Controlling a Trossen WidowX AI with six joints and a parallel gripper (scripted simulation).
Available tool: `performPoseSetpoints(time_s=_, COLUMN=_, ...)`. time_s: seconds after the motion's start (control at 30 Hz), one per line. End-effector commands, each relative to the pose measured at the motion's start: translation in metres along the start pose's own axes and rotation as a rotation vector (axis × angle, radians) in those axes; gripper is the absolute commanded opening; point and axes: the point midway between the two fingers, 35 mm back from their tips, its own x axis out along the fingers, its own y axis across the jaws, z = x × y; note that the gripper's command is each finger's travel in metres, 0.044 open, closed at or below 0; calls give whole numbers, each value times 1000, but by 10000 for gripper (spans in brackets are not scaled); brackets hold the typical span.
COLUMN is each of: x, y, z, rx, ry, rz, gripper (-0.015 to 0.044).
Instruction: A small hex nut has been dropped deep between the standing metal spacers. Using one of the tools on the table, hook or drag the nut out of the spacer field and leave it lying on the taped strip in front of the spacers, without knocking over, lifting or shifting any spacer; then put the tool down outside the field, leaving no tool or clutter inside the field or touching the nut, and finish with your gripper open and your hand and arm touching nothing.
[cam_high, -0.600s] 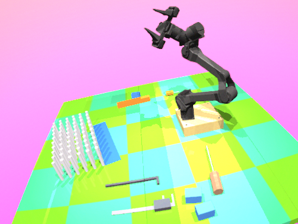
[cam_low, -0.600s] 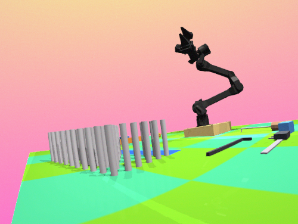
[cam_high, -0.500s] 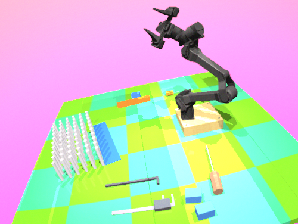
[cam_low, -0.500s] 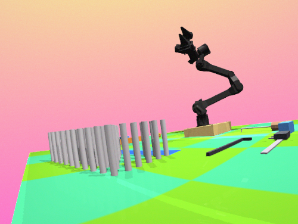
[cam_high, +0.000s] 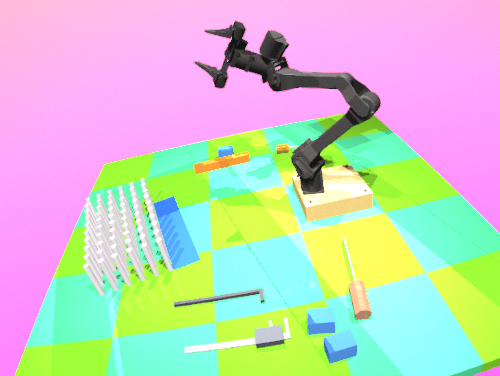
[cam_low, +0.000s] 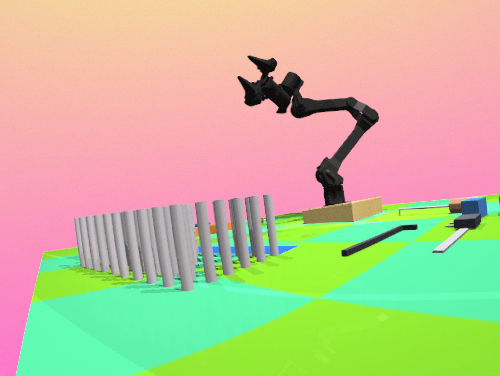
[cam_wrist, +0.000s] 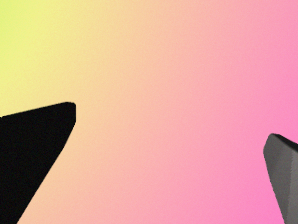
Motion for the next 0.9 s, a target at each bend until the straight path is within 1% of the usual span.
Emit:
performPoseSetpoints(time_s=0.0, x=19, y=-54, z=17, rx=-145, ry=-15, rz=-100, gripper=440)
performPoseSetpoints(time_s=0.13, x=36, y=-119, z=23, rx=-328, ry=15, rz=-223, gripper=440)
performPoseSetpoints(time_s=0.33, x=46, y=-212, z=11, rx=-598, ry=134, rz=-392, gripper=440)
performPoseSetpoints(time_s=0.5, x=40, y=-286, z=-9, rx=-821, ry=286, rz=-513, gripper=440)
performPoseSetpoints(time_s=0.67, x=20, y=-358, z=-38, rx=-1051, ry=500, rz=-604, gripper=440)
performPoseSetpoints(time_s=0.7, x=15, y=-370, z=-44, rx=-1093, ry=546, rz=-616, gripper=440)
performPoseSetpoints(time_s=0.77, x=11, y=-378, z=-48, rx=-1121, ry=577, rz=-623, gripper=440)
performPoseSetpoints(time_s=0.87, x=11, y=-379, z=-48, rx=-1126, ry=582, rz=-624, gripper=440)
